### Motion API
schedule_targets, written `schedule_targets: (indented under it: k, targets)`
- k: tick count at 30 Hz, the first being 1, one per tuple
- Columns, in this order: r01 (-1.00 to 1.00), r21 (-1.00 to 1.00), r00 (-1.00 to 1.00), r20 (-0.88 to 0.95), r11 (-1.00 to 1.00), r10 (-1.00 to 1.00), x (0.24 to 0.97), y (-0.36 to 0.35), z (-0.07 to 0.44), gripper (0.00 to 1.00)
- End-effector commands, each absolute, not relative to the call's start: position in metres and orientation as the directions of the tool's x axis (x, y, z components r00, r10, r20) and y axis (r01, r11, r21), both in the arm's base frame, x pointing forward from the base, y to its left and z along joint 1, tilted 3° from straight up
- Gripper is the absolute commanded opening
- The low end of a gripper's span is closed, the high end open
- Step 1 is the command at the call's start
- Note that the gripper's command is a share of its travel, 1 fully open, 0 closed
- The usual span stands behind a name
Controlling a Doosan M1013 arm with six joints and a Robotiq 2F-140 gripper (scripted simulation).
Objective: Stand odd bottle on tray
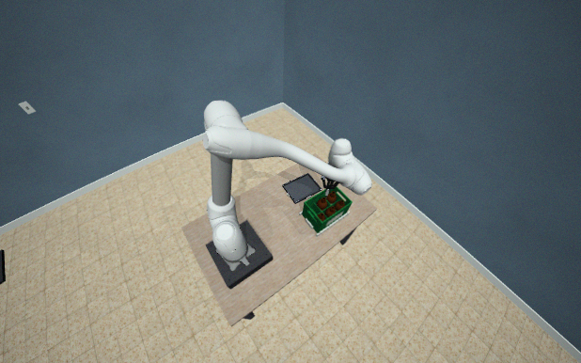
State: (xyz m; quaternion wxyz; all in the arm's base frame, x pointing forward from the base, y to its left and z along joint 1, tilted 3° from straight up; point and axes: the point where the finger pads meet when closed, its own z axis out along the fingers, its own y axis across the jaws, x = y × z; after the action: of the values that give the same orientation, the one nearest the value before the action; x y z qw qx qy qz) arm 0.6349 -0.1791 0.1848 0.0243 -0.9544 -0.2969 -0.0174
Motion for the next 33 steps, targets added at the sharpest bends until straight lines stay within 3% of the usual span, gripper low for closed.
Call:
schedule_targets:
  k: [1, 3, 4, 33]
  targets:
    - [0.563, -0.035, 0.826, 0.044, -0.825, 0.562, 0.6339, -0.1728, 0.1836, 0.0]
    - [0.563, -0.035, 0.826, 0.044, -0.825, 0.562, 0.6339, -0.1728, 0.1836, 0.0]
    - [0.563, -0.035, 0.826, 0.044, -0.825, 0.562, 0.6339, -0.1728, 0.1836, 0.38]
    - [0.563, -0.035, 0.826, 0.044, -0.825, 0.562, 0.6339, -0.1728, 0.1836, 0.38]
